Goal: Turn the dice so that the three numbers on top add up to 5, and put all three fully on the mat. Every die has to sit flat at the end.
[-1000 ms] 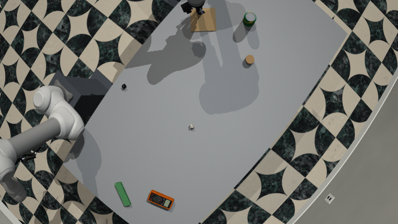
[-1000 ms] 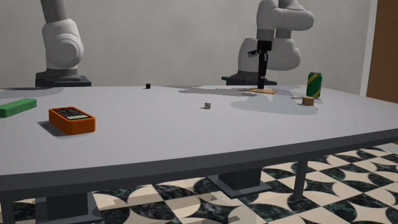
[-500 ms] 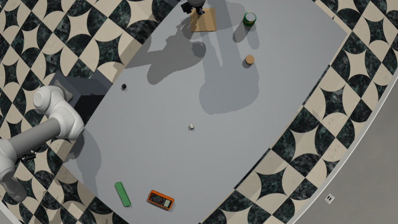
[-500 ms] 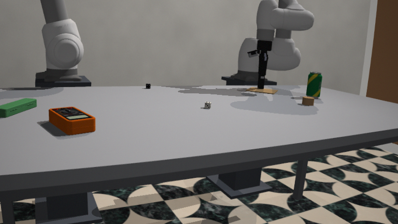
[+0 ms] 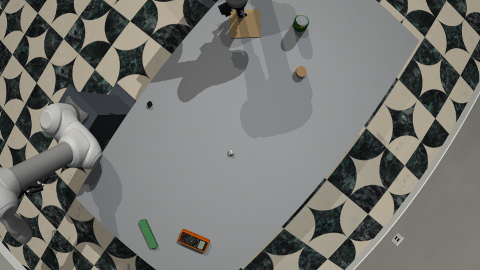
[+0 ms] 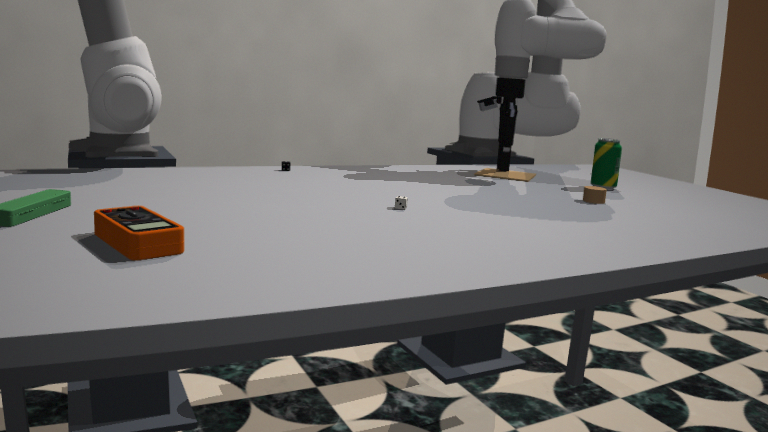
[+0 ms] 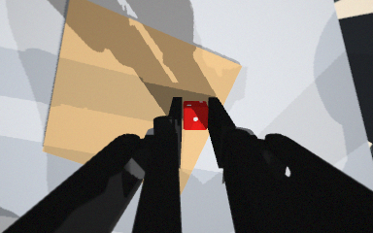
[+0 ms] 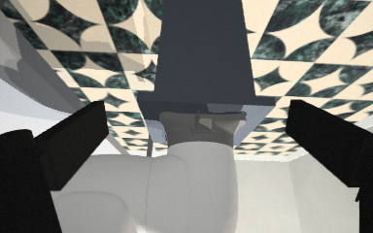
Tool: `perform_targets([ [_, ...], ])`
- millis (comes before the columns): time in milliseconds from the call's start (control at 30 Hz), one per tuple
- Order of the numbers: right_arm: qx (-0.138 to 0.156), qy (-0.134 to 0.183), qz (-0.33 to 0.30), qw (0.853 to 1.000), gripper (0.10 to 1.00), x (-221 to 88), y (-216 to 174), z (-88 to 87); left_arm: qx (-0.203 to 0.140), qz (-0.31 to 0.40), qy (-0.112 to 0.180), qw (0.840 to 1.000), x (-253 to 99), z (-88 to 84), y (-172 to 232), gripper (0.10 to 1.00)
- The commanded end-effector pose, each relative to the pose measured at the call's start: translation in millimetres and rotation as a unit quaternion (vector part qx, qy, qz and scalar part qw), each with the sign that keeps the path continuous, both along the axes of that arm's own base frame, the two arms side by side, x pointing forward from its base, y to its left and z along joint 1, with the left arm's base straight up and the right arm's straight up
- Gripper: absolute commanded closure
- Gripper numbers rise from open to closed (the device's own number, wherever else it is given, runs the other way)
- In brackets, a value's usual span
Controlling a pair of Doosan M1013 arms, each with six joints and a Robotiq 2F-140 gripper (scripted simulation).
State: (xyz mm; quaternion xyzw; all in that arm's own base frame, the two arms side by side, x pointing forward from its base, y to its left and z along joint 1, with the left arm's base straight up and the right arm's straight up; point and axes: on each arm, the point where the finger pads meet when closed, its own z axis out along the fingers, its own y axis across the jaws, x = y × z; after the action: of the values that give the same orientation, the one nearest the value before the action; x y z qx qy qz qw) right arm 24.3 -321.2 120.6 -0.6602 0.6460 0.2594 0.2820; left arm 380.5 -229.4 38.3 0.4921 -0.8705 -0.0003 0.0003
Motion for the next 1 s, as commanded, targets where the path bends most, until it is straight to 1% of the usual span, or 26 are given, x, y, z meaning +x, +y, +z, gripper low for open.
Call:
perform_targets([
  [0,0.000,0.000,0.000,1.000,0.098,0.1,-0.3,0.4,0.000,0.000,0.000,1.000,0.4,0.4,-0.2,0.850],
  [33,0.000,0.000,0.000,1.000,0.098,0.1,-0.3,0.4,0.000,0.000,0.000,1.000,0.4,0.4,-0.2,0.850],
  [67,0.000,0.000,0.000,1.000,0.098,0.1,-0.3,0.4,0.000,0.000,0.000,1.000,0.4,0.4,-0.2,0.829],
  [133,0.000,0.000,0.000,1.000,0.098,0.1,-0.3,0.4,0.000,0.000,0.000,1.000,0.4,0.4,-0.2,0.829],
  [167,0.000,0.000,0.000,1.000,0.098,0.1,-0.3,0.4,0.000,0.000,0.000,1.000,0.4,0.4,-0.2,0.807],
  [633,0.000,0.000,0.000,1.000,0.098,0.1,-0.3,0.4,0.000,0.000,0.000,1.000,0.4,1.9,-0.2,0.807],
  [767,0.000,0.000,0.000,1.000,0.098,0.1,-0.3,0.4,0.000,0.000,0.000,1.000,0.4,10.0,-0.2,0.807],
  [933,0.000,0.000,0.000,1.000,0.098,0.1,-0.3,0.4,0.000,0.000,0.000,1.000,0.4,31.2,-0.2,0.807],
  [967,0.000,0.000,0.000,1.000,0.098,0.1,-0.3,0.4,0.000,0.000,0.000,1.000,0.4,31.2,-0.2,0.807],
])
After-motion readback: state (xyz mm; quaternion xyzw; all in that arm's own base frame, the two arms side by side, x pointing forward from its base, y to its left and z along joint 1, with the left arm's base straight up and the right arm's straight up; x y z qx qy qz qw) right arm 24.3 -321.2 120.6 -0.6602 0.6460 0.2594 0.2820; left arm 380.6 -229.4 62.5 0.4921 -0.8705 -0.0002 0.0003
